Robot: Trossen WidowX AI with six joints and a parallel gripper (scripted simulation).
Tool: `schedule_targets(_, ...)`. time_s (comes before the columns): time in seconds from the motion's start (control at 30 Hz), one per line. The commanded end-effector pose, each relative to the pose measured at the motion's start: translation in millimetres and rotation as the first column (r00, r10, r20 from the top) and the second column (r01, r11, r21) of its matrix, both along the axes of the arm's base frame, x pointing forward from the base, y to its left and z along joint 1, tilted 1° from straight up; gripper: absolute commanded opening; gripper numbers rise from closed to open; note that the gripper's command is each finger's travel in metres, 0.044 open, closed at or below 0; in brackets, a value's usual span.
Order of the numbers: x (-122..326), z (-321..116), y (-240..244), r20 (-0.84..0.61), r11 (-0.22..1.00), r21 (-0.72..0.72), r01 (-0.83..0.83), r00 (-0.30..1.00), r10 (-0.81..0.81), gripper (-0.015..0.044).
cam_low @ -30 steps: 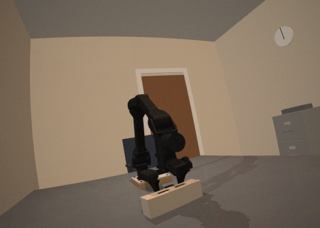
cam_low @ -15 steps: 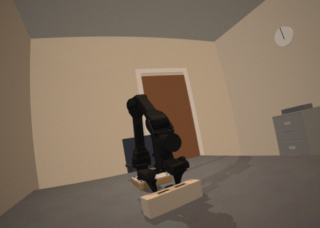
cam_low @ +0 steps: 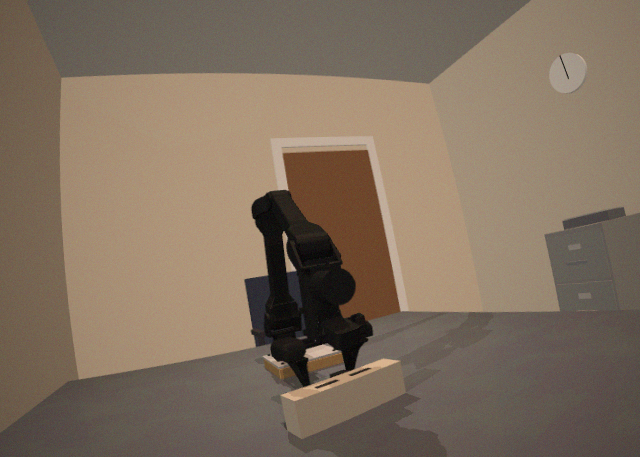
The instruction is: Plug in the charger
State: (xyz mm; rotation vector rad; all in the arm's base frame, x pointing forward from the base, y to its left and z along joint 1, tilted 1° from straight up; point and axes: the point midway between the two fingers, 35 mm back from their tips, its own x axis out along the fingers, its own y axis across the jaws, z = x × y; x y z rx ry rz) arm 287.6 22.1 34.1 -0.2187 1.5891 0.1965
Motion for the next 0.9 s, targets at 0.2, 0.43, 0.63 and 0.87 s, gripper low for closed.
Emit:
schedule_targets(0.2,-12,-2,-3,-0.002,1.000,0.002,-0.005,1.000,0.005,0.0440)
schedule_targets(0.43,-14,0,-4,0.007,1.000,0.001,0.003,1.000,-0.003,0.0440)
schedule_targets(0.63,-4,35,0,0.293,0.994,0.046,0.095,0.950,-0.105,0.0440)
schedule_targets(0.87,0,76,3,0.546,0.975,0.152,0.160,0.809,-0.218,0.0440)
